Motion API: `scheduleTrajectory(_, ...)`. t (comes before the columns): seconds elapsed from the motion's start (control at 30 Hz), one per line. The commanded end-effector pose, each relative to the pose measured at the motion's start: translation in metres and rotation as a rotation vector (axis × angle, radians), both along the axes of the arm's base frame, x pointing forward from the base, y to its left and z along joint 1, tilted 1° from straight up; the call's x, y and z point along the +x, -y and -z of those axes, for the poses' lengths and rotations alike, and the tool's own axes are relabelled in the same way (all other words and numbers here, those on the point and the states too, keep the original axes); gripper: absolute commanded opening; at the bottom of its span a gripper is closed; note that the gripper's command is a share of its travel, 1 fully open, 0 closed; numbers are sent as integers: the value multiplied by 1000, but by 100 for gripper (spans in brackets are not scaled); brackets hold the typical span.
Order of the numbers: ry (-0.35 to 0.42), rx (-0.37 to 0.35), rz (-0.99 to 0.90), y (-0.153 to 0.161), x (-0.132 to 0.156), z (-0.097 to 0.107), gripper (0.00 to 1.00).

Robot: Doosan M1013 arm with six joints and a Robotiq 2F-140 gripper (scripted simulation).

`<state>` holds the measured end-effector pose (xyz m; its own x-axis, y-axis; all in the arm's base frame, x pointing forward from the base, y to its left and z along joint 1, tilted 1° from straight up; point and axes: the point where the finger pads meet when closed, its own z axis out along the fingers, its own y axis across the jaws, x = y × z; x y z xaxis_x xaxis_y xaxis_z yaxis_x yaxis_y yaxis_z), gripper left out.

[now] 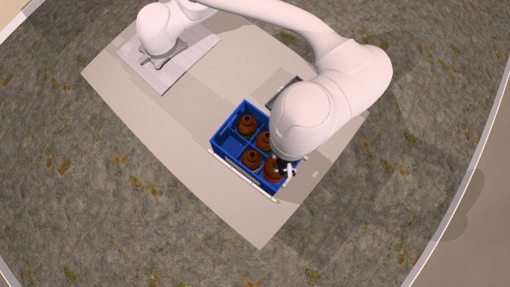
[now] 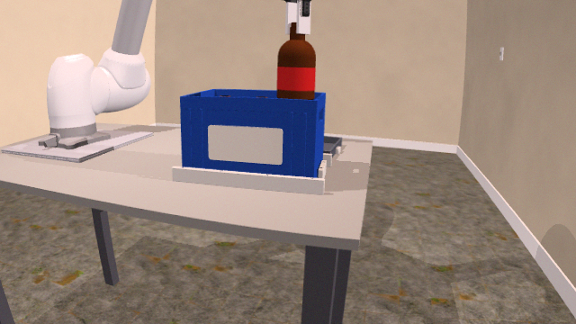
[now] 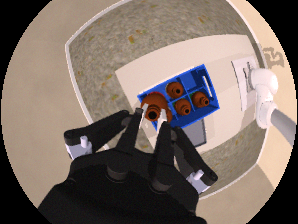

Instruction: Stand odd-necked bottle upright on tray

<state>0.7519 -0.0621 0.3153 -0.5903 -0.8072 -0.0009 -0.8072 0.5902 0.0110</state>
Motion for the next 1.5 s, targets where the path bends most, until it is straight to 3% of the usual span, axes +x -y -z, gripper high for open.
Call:
scheduleTrajectory(0.0, 0, 0, 0, 0, 0, 0, 0)
scheduleTrajectory(1.47, 0, 0, 0, 0, 0, -19, 0)
